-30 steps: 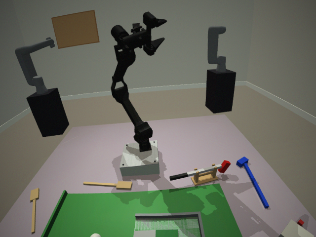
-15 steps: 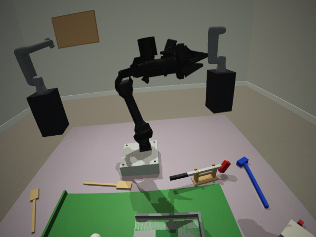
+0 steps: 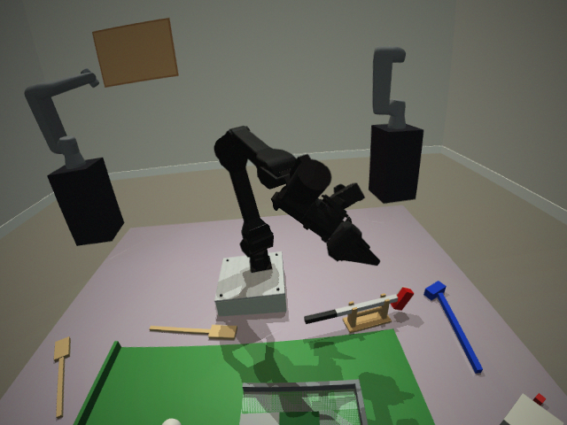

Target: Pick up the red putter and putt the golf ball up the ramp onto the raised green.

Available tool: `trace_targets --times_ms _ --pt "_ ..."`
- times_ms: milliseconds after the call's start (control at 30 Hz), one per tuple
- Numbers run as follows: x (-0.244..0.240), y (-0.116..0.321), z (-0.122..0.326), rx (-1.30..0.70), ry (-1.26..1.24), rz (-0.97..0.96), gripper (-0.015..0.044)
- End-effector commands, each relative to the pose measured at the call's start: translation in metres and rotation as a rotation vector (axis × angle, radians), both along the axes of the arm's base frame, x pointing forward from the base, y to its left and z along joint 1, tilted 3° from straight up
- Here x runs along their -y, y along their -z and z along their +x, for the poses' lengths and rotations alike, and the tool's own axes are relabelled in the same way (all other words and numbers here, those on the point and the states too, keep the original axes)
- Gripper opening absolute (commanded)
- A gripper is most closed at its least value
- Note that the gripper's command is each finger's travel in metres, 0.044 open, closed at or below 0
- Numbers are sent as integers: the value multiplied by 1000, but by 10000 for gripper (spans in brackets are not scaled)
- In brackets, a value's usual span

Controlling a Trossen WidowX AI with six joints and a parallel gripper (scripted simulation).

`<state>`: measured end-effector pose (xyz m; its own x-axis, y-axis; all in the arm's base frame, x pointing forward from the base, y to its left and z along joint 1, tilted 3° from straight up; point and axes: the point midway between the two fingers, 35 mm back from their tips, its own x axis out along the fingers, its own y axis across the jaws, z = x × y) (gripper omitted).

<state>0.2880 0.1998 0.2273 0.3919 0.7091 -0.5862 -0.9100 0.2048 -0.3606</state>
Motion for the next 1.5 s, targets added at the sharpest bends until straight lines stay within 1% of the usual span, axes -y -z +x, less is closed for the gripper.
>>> trace_targets --times_ms 0,167,267,567,733,933,1067,1467 --pt "26 68 -6 -120 3 -224 440" --pt "65 138 -32 -285 -62 -502 440" --pt "82 163 -48 -369 -118 -625 440" --pt "82 166 -49 -376 -123 -633 440" --pt "81 187 -48 -376 -123 -633 440" --pt "81 192 -47 -376 -123 -633 440" --pt "82 210 -47 -376 -123 -634 440" --pt "82 220 -46 -376 -123 -634 440"
